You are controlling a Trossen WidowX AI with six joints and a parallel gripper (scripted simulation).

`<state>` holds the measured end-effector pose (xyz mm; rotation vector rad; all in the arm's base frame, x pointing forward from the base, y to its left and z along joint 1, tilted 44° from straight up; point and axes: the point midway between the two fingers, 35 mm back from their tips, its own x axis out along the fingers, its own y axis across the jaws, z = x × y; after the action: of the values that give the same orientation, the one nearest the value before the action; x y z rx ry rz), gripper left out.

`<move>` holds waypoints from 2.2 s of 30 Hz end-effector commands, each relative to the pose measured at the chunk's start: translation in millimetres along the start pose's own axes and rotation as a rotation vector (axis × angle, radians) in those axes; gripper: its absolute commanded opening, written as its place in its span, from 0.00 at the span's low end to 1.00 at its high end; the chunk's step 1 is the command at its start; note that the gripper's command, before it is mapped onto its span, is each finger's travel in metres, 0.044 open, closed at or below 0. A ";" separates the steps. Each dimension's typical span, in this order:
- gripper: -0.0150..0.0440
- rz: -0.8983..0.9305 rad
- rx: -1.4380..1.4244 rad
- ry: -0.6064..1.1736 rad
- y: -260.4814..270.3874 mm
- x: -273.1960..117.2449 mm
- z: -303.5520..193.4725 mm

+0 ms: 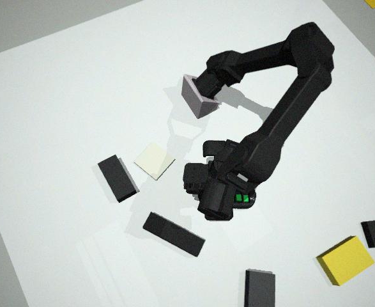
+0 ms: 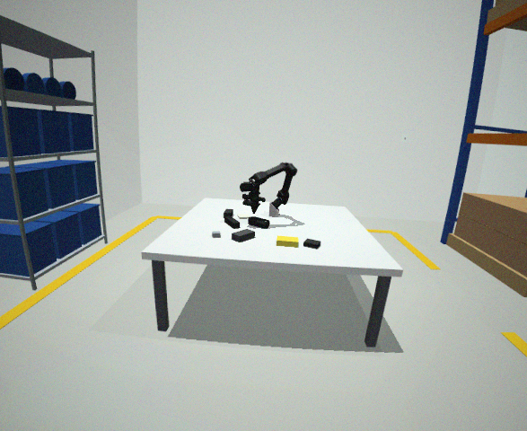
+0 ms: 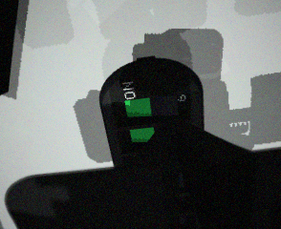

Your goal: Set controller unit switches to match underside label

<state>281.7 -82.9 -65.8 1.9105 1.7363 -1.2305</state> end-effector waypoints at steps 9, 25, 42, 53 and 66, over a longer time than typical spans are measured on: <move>0.25 -0.003 0.007 0.004 -0.3 20.1 -0.2; 0.25 -0.003 0.007 0.005 -0.8 35.3 -0.5; 0.25 -0.003 0.008 0.003 -0.4 -9.6 -6.3; 0.25 -0.004 0.007 0.005 -0.4 -2.1 -20.2; 0.25 -0.004 0.007 0.006 -0.1 18.6 -20.5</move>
<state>288.8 -59.6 -63.7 1.9111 1.7404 -1.2316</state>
